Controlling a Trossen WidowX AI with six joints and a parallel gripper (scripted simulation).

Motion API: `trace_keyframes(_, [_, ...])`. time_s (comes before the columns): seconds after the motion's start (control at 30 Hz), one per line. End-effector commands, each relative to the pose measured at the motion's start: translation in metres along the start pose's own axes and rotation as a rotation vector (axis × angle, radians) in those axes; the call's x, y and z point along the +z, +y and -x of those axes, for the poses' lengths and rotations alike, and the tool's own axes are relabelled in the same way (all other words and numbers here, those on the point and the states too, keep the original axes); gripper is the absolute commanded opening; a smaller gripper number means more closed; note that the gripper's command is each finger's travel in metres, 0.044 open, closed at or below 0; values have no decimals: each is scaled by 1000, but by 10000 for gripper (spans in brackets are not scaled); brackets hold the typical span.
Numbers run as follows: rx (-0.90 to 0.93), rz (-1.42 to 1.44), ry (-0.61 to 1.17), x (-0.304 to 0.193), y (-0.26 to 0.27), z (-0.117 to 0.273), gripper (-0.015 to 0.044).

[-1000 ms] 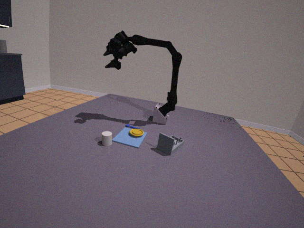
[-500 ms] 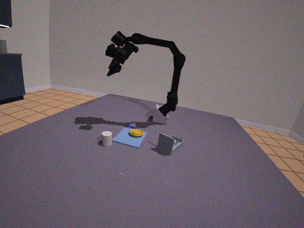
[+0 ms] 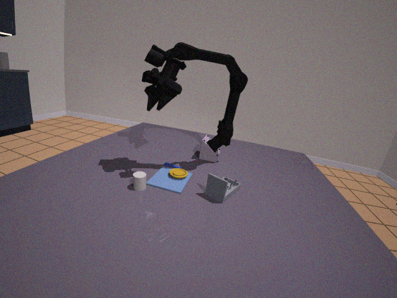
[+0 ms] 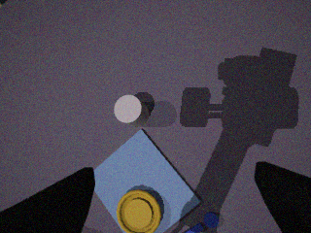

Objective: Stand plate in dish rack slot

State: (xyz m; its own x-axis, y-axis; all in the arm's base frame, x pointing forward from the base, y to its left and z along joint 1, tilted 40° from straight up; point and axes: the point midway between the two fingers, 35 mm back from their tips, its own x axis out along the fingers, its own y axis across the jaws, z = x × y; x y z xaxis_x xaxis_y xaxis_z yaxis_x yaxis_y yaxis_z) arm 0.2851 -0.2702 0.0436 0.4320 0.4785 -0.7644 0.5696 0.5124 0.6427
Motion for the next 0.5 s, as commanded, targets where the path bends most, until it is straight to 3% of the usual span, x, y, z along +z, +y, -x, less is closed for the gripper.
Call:
trace_keyframes(0.0, [-22,116,76,-13,15,-9,400])
trace_keyframes(0.47, [-42,505,349,-61,61,-34,400])
